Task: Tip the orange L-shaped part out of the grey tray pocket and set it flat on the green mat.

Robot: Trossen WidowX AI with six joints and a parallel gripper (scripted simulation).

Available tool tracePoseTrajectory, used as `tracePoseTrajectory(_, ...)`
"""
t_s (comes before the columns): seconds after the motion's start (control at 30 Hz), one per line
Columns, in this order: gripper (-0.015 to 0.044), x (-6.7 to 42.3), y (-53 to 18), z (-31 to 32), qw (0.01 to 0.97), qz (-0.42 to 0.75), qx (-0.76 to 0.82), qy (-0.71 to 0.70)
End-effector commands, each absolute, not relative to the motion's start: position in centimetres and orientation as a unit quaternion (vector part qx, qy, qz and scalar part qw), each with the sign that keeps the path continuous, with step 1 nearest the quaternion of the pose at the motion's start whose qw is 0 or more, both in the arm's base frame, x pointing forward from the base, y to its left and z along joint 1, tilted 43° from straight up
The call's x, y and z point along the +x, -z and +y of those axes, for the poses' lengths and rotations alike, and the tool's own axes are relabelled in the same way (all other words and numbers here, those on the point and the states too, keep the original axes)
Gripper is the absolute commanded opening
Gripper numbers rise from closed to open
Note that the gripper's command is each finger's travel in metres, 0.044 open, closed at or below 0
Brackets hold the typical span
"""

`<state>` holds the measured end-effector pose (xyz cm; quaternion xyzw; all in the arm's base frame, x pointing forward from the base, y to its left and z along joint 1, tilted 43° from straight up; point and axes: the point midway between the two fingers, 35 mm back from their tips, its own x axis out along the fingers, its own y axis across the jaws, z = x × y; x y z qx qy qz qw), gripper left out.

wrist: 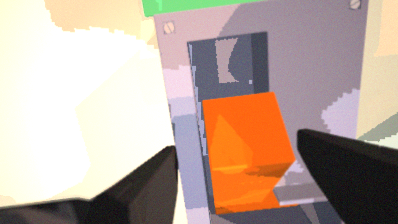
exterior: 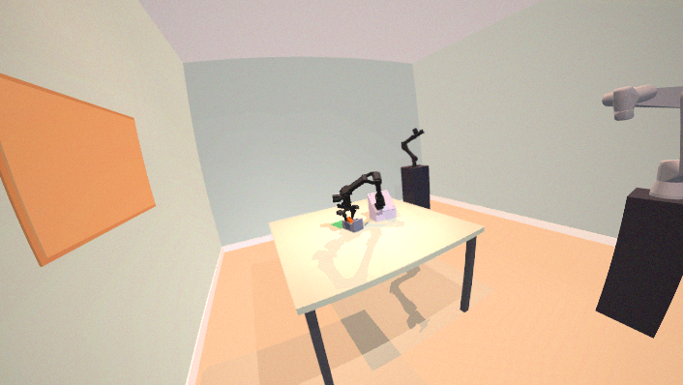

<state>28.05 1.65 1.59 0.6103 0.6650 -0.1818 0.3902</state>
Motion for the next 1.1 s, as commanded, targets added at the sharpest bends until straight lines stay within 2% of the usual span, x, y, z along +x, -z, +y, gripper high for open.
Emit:
tracePoseTrajectory(0.0, 0.0280, 28.0, -1.3, 2.0, 0.386, 0.665, 0.612, 0.182)
tracePoseTrajectory(0.17, 0.0149, 28.0, -1.5, 1.8, 0.390, 0.665, 0.610, 0.182)
tracePoseTrajectory(0.5, 0.0082, 28.0, -1.5, 1.8, 0.390, 0.665, 0.610, 0.182)
tracePoseTrajectory(0.6, 0.0003, 28.0, -1.5, 1.8, 0.390, 0.665, 0.610, 0.182)
tracePoseTrajectory(1.07, 0.0000, 28.0, -2.3, 1.0, 0.388, 0.665, 0.611, 0.182)
